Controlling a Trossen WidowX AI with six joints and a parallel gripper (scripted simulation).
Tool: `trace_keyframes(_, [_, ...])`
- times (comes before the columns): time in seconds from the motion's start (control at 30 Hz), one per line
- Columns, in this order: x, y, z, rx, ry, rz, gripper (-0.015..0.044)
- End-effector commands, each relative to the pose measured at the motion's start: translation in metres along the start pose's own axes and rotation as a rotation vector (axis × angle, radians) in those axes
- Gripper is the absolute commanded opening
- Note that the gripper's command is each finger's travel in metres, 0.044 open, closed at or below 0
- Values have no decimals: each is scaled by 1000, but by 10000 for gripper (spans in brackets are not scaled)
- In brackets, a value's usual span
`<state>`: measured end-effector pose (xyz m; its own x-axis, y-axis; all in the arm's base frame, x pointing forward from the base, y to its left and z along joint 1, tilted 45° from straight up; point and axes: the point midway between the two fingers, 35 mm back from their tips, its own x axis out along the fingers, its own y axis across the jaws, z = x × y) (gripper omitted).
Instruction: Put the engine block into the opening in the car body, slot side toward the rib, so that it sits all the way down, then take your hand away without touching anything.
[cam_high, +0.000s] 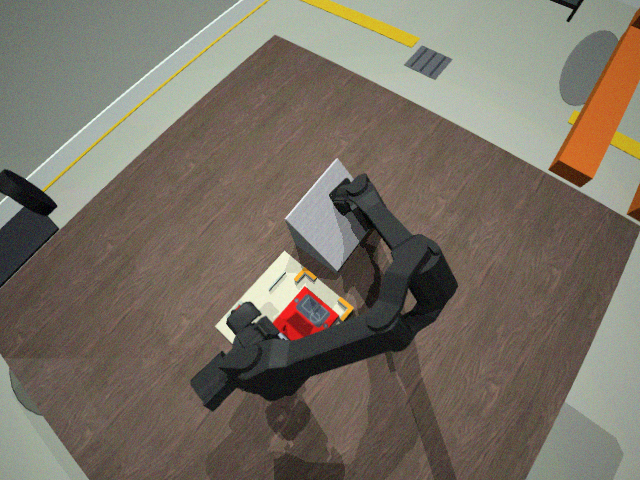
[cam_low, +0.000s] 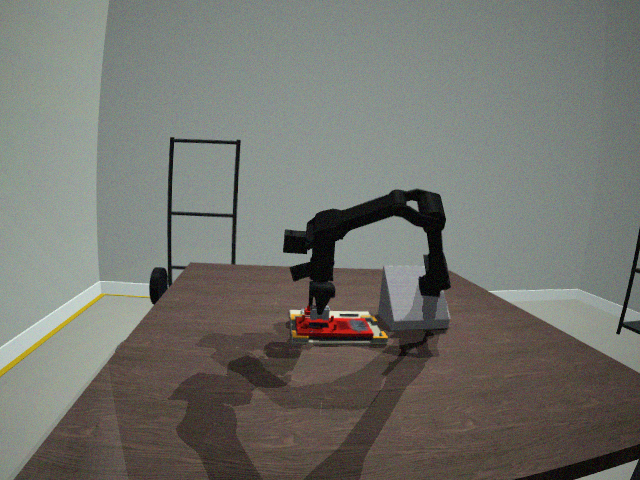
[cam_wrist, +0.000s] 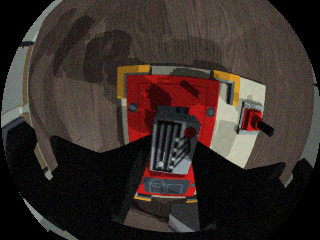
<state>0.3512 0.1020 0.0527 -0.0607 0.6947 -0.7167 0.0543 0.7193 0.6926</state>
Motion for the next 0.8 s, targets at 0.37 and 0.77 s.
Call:
trace_keyframes(0.37, [-1,2,0,-202,-4,4,160])
trace_keyframes(0.77, [-1,2,0,75,-4,4,160])
